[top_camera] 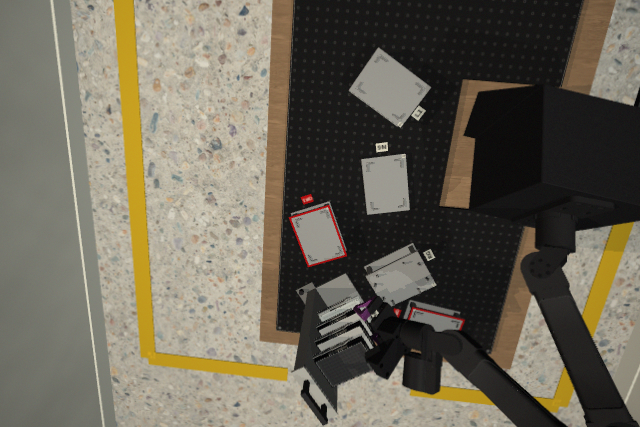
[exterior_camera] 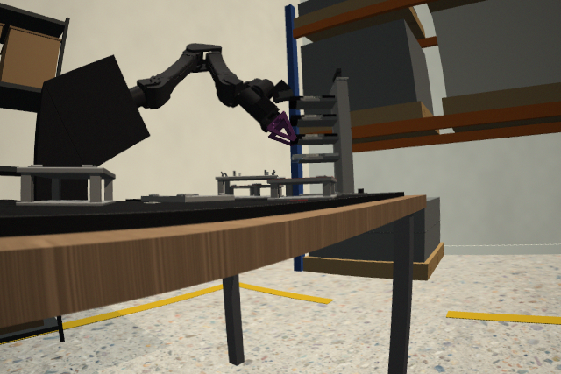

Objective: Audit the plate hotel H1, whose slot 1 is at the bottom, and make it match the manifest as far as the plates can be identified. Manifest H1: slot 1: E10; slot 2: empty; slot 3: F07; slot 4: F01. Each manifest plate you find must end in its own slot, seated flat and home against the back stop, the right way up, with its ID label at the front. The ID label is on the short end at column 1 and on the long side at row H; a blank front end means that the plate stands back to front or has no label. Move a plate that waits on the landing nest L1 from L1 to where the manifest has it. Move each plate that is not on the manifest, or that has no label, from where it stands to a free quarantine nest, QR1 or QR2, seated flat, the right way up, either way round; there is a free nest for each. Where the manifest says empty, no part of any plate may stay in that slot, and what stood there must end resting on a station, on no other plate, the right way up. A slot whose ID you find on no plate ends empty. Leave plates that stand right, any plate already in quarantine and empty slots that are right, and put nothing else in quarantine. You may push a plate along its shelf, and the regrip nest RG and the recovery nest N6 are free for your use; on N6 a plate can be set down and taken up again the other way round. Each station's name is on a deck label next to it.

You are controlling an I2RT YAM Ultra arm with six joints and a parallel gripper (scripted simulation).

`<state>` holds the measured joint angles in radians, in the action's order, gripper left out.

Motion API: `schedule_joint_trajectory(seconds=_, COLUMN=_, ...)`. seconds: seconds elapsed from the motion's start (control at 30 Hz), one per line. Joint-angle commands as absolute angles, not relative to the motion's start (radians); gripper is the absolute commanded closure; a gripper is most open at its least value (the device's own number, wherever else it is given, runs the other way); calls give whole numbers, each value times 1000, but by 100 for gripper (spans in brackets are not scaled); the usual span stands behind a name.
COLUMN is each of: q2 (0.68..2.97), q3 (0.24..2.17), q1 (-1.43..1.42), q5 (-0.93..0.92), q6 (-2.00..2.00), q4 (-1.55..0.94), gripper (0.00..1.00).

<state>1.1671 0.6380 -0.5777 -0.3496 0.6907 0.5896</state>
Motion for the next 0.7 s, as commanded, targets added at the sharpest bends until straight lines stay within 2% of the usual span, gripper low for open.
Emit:
schedule_joint_trajectory(seconds=0.0, q2=1166, q3=651, q1=-565, q5=-349, q6=691, q4=583, gripper=0)
schedule_joint_trajectory(seconds=0.13, q2=1166, q3=651, q1=-565, q5=-349, q6=691, q4=583, gripper=0)
schedule_joint_trajectory(seconds=0.17, q2=1166, q3=651, q1=-565, q5=-349, q6=691, q4=583, gripper=14)
schedule_joint_trajectory(seconds=0.67, q2=1165, q3=651, q1=-565, q5=-348, q6=691, q4=583, gripper=14)
